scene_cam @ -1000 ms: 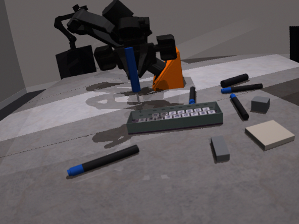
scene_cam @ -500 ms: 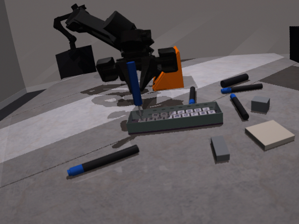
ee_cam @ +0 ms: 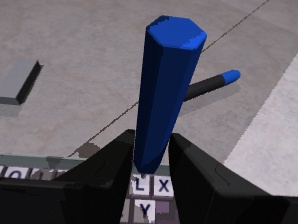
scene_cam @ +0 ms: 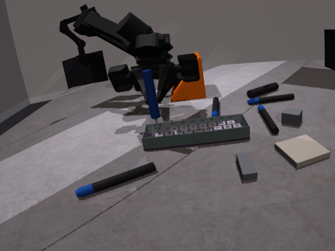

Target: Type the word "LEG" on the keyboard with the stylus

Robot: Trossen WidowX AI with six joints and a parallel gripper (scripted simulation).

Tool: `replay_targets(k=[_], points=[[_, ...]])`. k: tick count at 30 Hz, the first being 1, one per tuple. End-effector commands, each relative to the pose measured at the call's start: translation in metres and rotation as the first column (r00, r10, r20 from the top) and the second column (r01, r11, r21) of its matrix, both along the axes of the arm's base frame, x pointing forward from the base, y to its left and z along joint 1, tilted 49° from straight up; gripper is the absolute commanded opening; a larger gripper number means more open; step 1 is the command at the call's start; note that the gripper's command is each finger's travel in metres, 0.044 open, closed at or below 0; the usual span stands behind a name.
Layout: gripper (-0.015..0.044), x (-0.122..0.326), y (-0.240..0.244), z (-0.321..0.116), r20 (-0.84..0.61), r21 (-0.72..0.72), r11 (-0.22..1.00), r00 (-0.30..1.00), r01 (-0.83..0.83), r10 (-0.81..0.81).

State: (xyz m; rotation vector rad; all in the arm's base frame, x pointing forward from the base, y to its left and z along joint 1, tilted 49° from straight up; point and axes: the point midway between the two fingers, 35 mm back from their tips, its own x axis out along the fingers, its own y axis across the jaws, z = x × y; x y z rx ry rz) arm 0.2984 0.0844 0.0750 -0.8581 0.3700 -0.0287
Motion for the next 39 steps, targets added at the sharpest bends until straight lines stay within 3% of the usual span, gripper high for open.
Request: replay_targets(k=[1, 3, 39], points=[[0.0053, -0.0002, 0.0008, -0.0025, -0.006, -0.005, 1.0, 1.0, -0.006, 0.006], [0.0081, -0.0001, 0.0012, -0.0035, -0.006, -0.005, 1.0, 1.0, -0.006, 0.006], [0.0081, 0.0014, -0.0046, -0.009, -0.006, -0.005, 1.0, 1.0, -0.006, 0.006]])
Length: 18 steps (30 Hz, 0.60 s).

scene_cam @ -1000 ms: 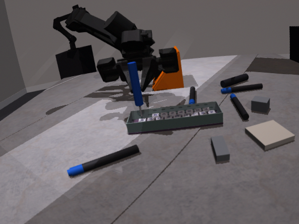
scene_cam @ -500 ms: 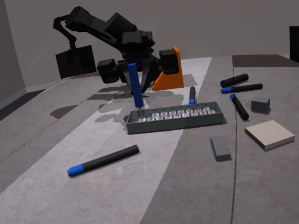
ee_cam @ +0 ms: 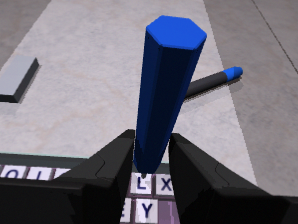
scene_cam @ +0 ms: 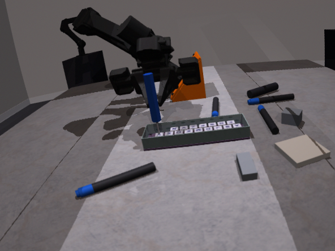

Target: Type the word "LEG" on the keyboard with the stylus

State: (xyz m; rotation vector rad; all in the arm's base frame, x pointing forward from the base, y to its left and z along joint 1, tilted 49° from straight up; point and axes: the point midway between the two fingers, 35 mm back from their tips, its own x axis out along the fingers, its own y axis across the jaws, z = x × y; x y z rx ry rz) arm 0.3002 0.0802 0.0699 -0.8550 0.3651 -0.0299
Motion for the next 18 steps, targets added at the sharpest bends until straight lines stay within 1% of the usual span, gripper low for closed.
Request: replay_targets(k=[1, 18], points=[[0.0081, -0.0003, -0.0008, -0.0042, -0.011, -0.008, 1.0, 1.0, -0.006, 0.006], [0.0081, 0.0003, -0.0033, -0.0065, -0.011, -0.008, 1.0, 1.0, -0.006, 0.006]])
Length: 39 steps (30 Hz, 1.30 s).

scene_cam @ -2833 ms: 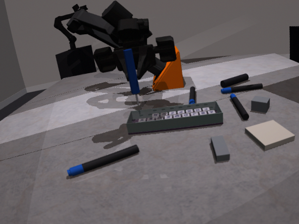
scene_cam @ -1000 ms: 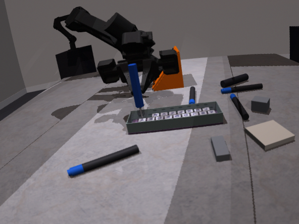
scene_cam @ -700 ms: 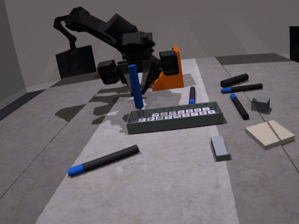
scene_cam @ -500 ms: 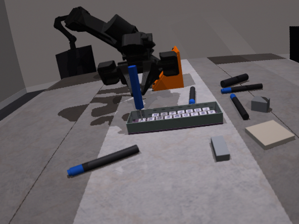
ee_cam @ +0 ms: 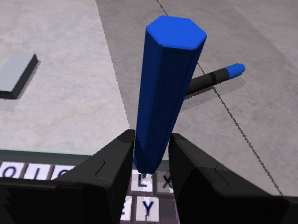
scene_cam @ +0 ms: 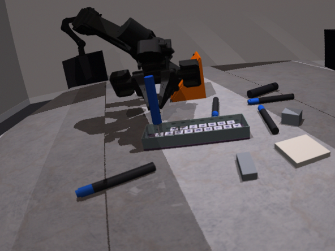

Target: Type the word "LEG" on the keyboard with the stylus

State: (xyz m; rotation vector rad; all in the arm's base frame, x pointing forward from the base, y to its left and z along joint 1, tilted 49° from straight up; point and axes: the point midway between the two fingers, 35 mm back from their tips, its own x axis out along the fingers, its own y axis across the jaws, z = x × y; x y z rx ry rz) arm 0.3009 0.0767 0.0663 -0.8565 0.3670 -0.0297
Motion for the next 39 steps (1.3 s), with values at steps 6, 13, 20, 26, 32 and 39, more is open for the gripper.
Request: replay_targets(k=[6, 13, 20, 26, 32, 39], points=[[0.0081, 0.0, -0.0011, -0.0042, -0.009, -0.007, 1.0, 1.0, -0.006, 0.006], [0.0081, 0.0004, -0.0028, -0.0057, -0.009, -0.007, 1.0, 1.0, -0.006, 0.006], [0.0081, 0.0009, -0.0048, -0.0075, -0.009, -0.007, 1.0, 1.0, -0.006, 0.006], [0.0081, 0.0011, -0.0059, -0.0084, -0.009, -0.007, 1.0, 1.0, -0.006, 0.006], [0.0081, 0.0014, -0.0069, -0.0094, -0.009, -0.007, 1.0, 1.0, -0.006, 0.006], [0.0081, 0.0009, -0.0049, -0.0076, -0.009, -0.007, 1.0, 1.0, -0.006, 0.006]])
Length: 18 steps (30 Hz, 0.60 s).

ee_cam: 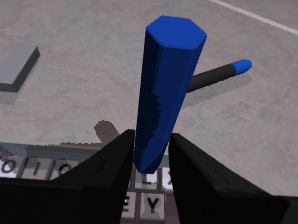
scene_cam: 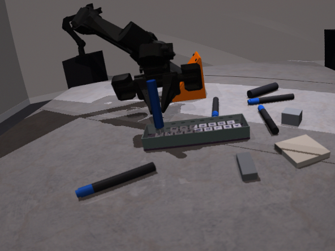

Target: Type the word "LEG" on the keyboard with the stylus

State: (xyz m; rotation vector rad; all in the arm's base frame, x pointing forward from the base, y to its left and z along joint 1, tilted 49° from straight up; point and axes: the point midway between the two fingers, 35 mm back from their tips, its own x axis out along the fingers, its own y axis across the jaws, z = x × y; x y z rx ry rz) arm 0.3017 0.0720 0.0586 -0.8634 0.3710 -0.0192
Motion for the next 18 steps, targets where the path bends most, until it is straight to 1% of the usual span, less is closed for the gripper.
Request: replay_targets(k=[1, 18], points=[[0.0081, 0.0, 0.0, 0.0, -0.001, -0.002, 1.0, 1.0, 0.002, -0.002], [0.0081, -0.008, 0.028, 0.027, -0.001, -0.001, 1.0, 1.0, 0.002, -0.002]])
